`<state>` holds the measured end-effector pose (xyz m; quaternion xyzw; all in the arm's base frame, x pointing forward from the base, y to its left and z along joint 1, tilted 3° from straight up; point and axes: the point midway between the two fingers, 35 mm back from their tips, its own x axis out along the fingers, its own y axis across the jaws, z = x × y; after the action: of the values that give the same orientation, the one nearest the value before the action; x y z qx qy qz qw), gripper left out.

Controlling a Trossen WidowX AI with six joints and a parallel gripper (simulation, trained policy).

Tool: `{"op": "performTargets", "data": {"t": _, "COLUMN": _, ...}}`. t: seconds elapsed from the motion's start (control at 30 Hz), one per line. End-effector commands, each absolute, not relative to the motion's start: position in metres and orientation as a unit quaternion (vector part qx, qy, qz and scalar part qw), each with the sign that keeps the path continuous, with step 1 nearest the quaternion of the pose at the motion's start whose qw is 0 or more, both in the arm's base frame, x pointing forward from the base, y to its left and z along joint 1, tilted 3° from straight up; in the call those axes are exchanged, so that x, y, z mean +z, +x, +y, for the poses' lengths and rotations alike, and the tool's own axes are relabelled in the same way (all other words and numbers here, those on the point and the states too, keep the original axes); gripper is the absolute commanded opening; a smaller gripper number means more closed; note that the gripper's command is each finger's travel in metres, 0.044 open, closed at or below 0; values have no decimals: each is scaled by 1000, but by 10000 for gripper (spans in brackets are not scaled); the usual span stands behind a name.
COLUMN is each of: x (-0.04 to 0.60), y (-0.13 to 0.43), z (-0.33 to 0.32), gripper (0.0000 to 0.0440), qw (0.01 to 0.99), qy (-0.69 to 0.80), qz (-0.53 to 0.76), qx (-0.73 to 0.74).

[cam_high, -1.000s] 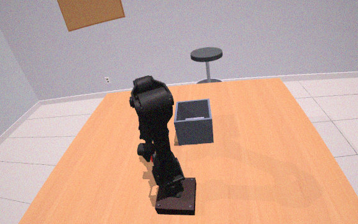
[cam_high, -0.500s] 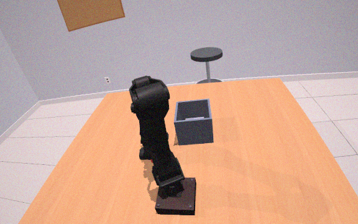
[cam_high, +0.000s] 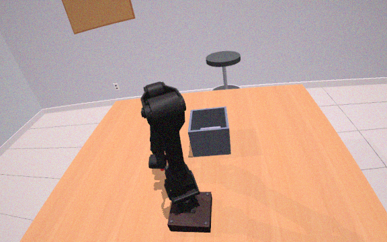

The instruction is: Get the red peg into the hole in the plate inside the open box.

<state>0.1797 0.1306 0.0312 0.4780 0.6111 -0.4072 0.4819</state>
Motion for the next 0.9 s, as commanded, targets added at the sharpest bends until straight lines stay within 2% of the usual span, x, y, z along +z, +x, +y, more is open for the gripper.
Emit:
{"op": "performTargets", "data": {"t": 0.0, "x": 45, "y": 185, "z": 134, "gripper": 0, "qw": 481, "qy": 498, "qz": 606, "qx": -392}}
{"op": "performTargets", "data": {"t": 0.47, "x": 101, "y": 207, "z": 133, "gripper": 0, "qw": 510, "qy": 538, "qz": 584, "qx": -332}}
{"op": "performTargets", "data": {"t": 0.87, "x": 155, "y": 225, "z": 108, "gripper": 0, "qw": 562, "qy": 546, "qz": 545, "qx": -299}}
